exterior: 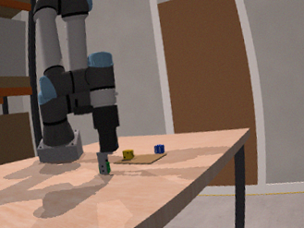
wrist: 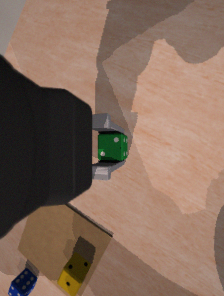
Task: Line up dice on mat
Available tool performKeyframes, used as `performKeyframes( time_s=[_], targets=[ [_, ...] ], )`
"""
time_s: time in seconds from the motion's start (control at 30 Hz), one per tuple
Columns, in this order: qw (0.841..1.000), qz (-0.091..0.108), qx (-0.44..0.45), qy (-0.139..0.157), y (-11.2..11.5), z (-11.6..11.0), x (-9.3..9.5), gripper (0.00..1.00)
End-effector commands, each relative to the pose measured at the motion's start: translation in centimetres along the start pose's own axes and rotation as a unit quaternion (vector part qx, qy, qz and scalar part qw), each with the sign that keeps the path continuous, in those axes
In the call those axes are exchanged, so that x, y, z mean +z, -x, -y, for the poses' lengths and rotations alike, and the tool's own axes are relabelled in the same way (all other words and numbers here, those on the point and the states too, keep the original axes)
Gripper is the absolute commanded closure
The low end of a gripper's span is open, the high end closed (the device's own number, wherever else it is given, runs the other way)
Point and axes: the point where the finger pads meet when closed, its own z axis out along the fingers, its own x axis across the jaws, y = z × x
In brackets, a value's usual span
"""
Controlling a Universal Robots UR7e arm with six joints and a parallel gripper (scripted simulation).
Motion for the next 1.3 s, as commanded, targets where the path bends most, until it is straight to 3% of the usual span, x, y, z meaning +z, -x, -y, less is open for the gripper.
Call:
performKeyframes(
  time_s=[0.0, 0.37, 1.03, 1.27],
  targets=[
    [1.0, 0.001, 0.0, 0.0, 0.0, 0.0, 0.0, 0.43],
    [1.0, 0.001, 0.0, 0.0, 0.0, 0.0, -1.1, 0.43],
    [1.0, 0.001, 0.0, 0.0, 0.0, 0.0, -8.9, 0.43],
    [1.0, 0.001, 0.0, 0.0, 0.0, 0.0, -10.0, 0.43]
  ],
)
